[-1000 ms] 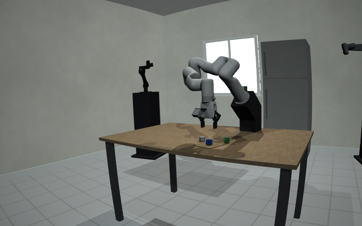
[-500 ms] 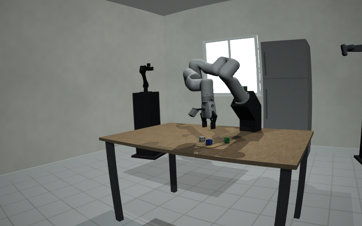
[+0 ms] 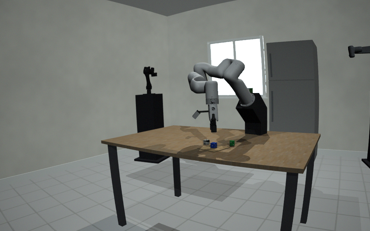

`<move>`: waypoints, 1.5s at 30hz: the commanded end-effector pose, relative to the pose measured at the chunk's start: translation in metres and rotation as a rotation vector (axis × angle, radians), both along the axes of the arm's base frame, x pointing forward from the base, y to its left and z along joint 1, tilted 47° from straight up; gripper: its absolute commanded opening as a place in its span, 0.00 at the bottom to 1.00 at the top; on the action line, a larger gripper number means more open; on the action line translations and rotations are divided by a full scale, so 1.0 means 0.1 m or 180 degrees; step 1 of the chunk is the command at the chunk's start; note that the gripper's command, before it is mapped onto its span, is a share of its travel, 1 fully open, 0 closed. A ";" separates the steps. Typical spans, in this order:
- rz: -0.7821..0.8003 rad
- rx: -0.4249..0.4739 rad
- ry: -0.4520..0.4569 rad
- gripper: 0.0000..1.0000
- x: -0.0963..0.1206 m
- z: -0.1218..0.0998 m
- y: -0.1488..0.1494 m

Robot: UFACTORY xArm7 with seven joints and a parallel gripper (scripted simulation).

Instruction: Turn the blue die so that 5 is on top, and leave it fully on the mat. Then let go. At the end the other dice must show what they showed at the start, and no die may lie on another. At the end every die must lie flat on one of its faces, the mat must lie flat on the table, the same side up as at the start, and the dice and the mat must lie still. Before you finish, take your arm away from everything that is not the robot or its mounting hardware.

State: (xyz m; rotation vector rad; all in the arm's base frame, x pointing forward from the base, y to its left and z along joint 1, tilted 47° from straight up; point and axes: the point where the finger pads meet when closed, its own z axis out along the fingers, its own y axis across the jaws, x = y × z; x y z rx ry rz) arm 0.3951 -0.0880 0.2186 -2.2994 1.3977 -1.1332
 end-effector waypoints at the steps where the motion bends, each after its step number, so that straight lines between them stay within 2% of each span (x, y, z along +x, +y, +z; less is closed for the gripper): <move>1: -0.0380 0.0347 -0.0109 1.00 0.00 0.00 0.00; 3: -0.0380 0.0347 -0.0109 1.00 0.00 0.00 0.00; 5: -0.0680 0.0662 -0.0197 1.00 0.00 0.00 0.00; 16: -0.1441 0.1462 -0.0417 1.00 0.00 -0.01 0.00; 23: -0.1526 0.1552 -0.0441 1.00 0.00 -0.01 0.00; 24: -0.1526 0.1552 -0.0441 0.47 0.00 -0.01 0.00; 45: -0.1526 0.1552 -0.0441 0.47 0.00 -0.01 0.00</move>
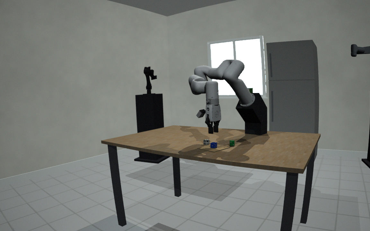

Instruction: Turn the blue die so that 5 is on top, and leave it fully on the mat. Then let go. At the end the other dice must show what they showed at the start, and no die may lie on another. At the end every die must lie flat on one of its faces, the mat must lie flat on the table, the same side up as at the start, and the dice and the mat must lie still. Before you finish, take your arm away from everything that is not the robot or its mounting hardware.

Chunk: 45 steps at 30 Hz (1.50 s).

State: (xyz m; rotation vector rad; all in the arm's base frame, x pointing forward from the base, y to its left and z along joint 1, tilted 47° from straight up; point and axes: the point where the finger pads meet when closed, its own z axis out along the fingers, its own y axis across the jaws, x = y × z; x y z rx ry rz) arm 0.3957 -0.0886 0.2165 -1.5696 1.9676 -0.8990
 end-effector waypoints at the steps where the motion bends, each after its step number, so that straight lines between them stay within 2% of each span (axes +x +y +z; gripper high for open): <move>1: 0.0001 -0.0004 -0.0006 0.47 0.00 0.01 0.00; 26: 0.0000 -0.0004 -0.0006 0.47 0.02 -0.01 0.00; 45: -0.0001 -0.0004 -0.0005 0.47 0.17 -0.15 -0.04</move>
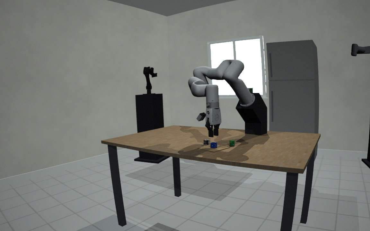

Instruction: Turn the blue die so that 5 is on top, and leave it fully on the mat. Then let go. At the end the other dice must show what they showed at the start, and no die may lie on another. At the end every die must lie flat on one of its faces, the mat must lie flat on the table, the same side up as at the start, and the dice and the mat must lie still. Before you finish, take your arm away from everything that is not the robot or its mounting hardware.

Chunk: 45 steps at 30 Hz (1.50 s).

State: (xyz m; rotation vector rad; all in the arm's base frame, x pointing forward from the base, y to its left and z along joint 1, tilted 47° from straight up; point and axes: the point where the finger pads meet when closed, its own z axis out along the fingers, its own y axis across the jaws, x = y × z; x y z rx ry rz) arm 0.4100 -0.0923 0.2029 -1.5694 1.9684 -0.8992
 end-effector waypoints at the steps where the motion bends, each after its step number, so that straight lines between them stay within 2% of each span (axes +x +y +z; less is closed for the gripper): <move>1: 0.0001 -0.0003 -0.0006 0.47 0.03 -0.02 -0.01; 22: 0.0001 -0.0003 -0.0007 0.47 0.21 -0.19 -0.05; 45: 0.0001 -0.0004 -0.0006 0.47 0.23 -0.21 -0.06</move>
